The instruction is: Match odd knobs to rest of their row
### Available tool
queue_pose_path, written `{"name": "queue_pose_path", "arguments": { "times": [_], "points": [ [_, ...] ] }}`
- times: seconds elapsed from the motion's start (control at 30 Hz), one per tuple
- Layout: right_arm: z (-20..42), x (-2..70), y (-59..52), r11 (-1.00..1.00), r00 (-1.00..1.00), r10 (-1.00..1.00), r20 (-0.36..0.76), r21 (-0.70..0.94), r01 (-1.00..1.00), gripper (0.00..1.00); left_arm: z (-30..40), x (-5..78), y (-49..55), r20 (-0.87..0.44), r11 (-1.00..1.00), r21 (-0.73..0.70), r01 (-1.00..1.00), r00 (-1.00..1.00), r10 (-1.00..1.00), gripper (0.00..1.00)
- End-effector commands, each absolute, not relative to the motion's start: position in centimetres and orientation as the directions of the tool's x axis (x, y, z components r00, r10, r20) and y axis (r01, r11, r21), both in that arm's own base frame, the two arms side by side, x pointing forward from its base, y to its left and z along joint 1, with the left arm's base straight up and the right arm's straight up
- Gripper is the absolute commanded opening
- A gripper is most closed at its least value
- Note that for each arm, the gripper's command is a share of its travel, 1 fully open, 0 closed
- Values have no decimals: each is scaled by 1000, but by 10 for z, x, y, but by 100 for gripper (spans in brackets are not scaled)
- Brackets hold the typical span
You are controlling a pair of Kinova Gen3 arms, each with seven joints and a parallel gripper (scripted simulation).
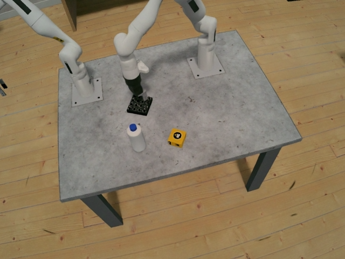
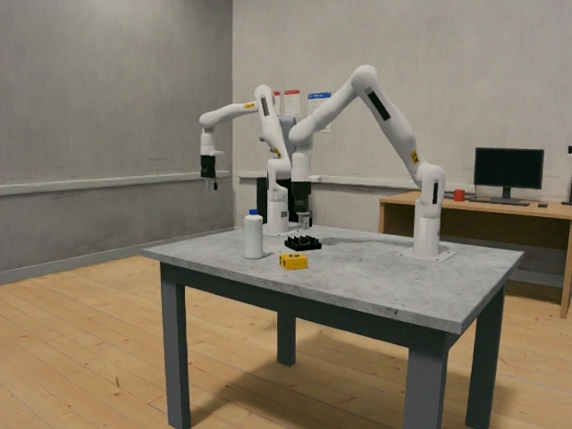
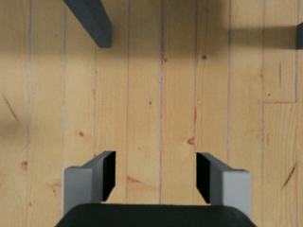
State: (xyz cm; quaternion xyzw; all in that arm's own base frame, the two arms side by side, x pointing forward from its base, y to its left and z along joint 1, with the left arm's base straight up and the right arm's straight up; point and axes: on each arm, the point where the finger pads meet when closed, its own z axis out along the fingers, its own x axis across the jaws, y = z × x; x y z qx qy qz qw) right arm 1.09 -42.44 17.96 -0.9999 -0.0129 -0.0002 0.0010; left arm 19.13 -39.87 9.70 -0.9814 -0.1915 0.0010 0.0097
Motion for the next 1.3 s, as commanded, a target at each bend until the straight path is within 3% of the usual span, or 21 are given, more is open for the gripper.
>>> {"name": "queue_pose_path", "arguments": {
  "times": [0.0, 0.37, 1.27],
  "points": [
    [180, 11, -425, -1000, 1000, 26, 0, 0, 26, 100, 98, 196, -399, -2, -954, -17, 300, 954, 300, 100],
    [180, 11, -425, -1000, 1000, 26, 0, 0, 26, 100, 101, 212, -401, -4, -999, -10, 34, 999, 34, 100],
    [180, 11, -425, -1000, 1000, 26, 0, 0, 26, 100, 105, 234, -407, 0, -945, -1, -328, 945, -328, 100]
  ]
}}
